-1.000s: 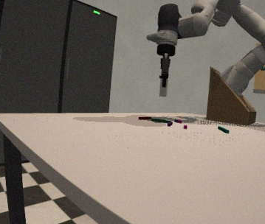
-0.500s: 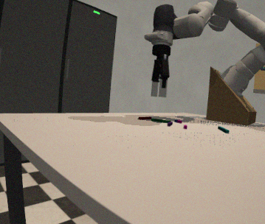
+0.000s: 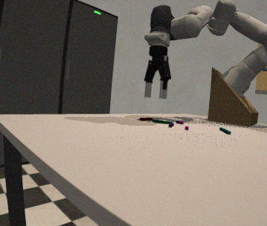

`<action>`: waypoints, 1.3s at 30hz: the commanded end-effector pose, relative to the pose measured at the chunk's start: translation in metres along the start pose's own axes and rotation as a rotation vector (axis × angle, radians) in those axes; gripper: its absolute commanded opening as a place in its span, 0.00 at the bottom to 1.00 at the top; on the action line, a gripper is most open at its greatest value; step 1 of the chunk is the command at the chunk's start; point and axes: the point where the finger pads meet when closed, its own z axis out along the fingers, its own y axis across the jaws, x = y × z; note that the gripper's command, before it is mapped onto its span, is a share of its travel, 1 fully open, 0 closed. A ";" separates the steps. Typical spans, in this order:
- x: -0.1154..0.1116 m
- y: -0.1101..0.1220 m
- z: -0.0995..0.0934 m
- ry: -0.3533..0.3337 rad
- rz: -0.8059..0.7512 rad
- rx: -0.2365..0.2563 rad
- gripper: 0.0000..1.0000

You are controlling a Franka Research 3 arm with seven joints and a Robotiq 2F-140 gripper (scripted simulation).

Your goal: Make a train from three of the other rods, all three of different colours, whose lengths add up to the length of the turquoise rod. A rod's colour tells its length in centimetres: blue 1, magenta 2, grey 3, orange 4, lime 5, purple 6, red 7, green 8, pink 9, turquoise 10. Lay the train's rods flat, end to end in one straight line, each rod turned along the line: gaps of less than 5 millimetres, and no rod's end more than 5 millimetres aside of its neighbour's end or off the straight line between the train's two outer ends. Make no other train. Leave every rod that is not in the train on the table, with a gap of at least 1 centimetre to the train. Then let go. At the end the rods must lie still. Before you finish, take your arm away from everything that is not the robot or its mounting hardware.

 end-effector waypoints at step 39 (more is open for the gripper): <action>0.020 0.020 0.003 -0.003 -0.445 0.005 0.15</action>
